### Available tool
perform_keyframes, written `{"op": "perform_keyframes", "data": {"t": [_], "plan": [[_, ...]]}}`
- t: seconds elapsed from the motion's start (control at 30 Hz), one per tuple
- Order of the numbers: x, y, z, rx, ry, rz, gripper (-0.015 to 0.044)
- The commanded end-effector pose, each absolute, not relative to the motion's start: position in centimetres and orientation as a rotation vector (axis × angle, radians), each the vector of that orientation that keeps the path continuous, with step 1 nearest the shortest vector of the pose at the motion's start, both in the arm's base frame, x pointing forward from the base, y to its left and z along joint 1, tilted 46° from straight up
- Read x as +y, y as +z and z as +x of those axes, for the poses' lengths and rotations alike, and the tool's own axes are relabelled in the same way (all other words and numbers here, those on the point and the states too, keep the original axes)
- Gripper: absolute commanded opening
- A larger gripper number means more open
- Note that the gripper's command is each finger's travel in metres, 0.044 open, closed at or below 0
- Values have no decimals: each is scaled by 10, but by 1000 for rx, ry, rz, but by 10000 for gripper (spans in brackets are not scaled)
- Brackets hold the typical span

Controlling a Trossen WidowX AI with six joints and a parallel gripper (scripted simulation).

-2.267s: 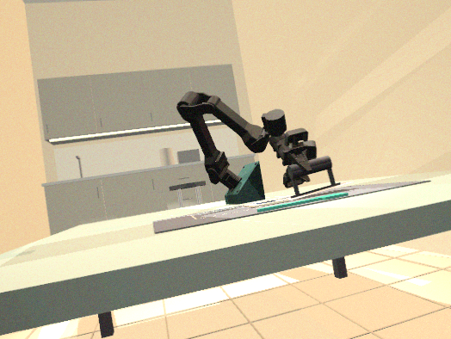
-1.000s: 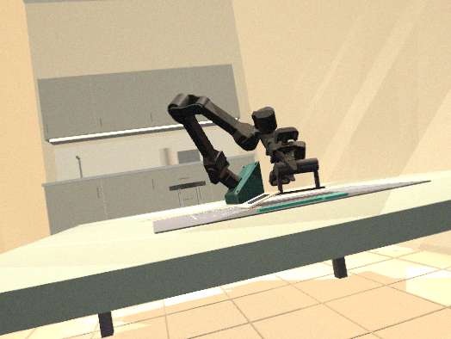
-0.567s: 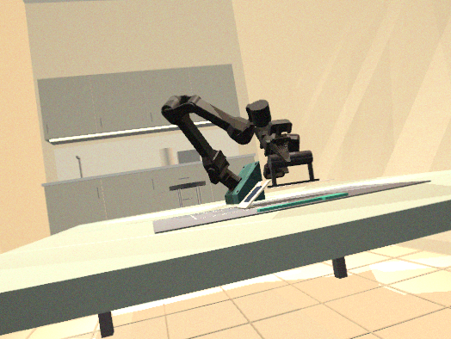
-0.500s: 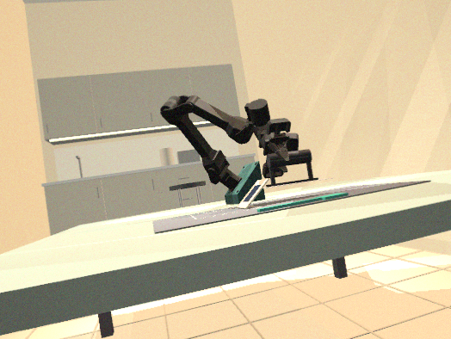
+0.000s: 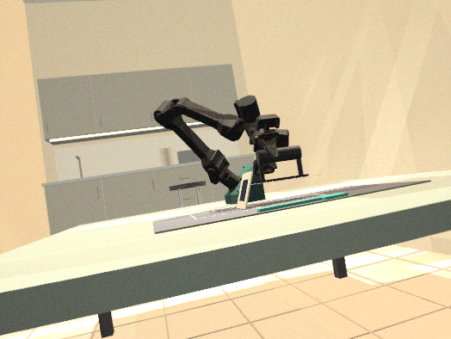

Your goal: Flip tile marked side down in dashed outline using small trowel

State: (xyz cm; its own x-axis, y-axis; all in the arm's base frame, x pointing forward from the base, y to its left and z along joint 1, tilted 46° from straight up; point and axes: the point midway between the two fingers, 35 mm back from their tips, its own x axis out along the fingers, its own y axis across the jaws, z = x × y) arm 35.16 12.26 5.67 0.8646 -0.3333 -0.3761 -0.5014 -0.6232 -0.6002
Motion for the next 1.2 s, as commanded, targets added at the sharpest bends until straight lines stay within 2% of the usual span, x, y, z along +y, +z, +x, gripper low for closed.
{"op": "perform_keyframes", "data": {"t": [0.0,0.53,0.87,1.17], "plan": [[121,66,352,584,293,-2294,0],[100,81,354,584,293,-2295,0],[162,60,346,584,295,-2292,0],[163,60,346,584,294,-2292,0]]}}
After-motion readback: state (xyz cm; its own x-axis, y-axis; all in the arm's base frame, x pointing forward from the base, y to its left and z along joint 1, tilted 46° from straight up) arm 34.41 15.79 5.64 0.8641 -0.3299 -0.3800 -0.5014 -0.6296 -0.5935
